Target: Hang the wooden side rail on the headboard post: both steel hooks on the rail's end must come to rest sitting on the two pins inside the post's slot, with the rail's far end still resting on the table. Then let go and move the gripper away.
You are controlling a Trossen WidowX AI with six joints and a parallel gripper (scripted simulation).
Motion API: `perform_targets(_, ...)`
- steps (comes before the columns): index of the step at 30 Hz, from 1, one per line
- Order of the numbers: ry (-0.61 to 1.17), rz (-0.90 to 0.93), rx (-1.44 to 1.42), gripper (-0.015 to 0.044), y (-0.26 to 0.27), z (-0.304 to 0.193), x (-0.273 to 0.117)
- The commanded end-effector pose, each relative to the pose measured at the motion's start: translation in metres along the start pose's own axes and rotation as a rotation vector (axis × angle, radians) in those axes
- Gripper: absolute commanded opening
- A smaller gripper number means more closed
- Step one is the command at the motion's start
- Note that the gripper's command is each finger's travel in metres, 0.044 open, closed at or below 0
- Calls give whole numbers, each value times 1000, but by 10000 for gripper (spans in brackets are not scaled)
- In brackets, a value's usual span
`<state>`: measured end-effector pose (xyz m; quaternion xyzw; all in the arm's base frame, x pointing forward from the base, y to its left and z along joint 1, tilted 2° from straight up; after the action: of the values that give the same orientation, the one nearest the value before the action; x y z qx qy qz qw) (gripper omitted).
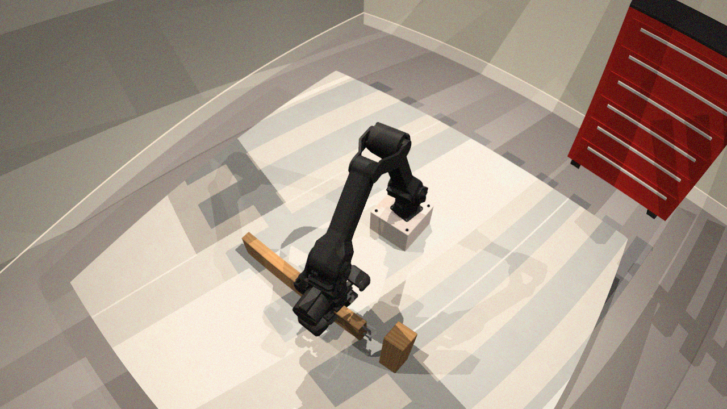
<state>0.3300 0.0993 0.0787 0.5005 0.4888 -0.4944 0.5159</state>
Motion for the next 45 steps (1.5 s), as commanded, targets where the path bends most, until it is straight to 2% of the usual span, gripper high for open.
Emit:
perform_targets(1,4,11,4,0,1,-2,-3)
perform_targets(45,4,11,4,0,-1,-6,-2)
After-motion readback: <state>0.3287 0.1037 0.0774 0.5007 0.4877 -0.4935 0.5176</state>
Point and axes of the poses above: the point midway between the two fingers, 35 mm back from their tips, its own x axis out along the fingers, its own y axis across the jaws, z = x × y, the point moved 7 cm from there along -x, back along the fingers, and after that the axes turned 8 degrees about x, right-handed, at the moved point
